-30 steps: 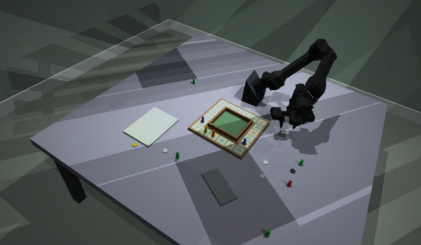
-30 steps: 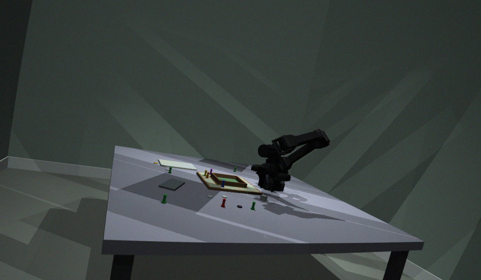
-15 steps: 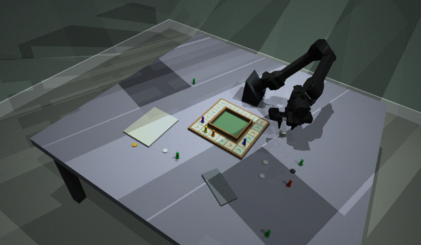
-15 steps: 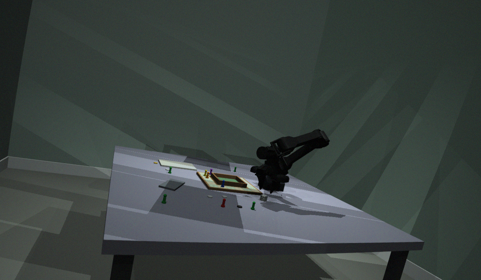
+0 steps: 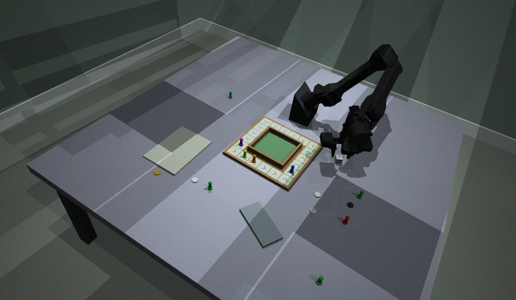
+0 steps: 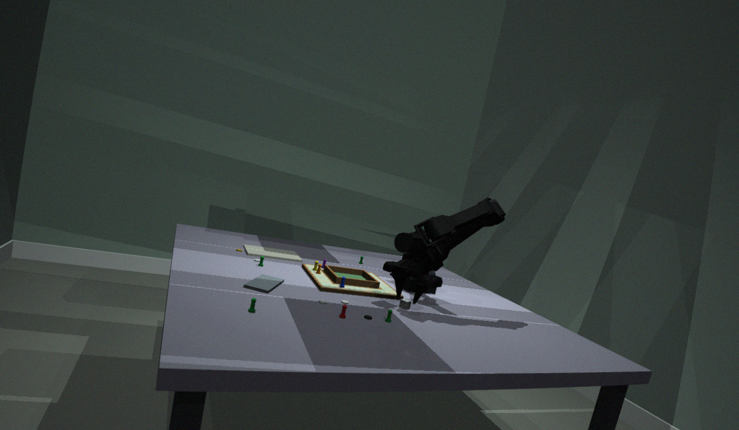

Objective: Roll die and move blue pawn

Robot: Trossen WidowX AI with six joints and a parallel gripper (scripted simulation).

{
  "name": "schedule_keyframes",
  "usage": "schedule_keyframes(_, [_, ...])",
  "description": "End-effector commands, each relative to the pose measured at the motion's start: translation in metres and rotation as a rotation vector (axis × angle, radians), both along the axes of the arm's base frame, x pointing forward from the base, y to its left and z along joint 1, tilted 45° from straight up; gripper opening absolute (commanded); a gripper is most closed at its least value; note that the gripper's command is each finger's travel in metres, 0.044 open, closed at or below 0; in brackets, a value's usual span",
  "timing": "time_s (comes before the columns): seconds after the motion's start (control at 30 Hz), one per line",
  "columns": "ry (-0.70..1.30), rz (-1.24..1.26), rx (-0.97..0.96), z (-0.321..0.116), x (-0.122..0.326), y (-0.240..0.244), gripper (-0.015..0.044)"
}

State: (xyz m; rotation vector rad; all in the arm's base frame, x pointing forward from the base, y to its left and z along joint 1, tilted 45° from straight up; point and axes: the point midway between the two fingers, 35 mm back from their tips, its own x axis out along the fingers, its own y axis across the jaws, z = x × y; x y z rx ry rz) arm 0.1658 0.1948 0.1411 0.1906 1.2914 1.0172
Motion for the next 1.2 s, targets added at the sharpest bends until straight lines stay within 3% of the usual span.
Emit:
schedule_keyframes(0.0, [0.007, -0.003, -0.006, -0.008, -0.001, 0.005, 0.0275])
schedule_keyframes(0.2, [0.008, -0.004, -0.004, -0.012, -0.002, 0.009, 0.0275])
schedule_keyframes(0.4, [0.008, -0.004, -0.004, -0.012, -0.002, 0.009, 0.0118])
schedule_keyframes(0.67, [0.008, -0.004, -0.004, -0.012, -0.002, 0.009, 0.0064])
schedule_keyframes(0.77, [0.007, -0.003, -0.007, -0.011, -0.001, 0.007, 0.0000])
schedule_keyframes(1.17, [0.003, -0.001, -0.036, 0.018, 0.011, -0.035, 0.0000])
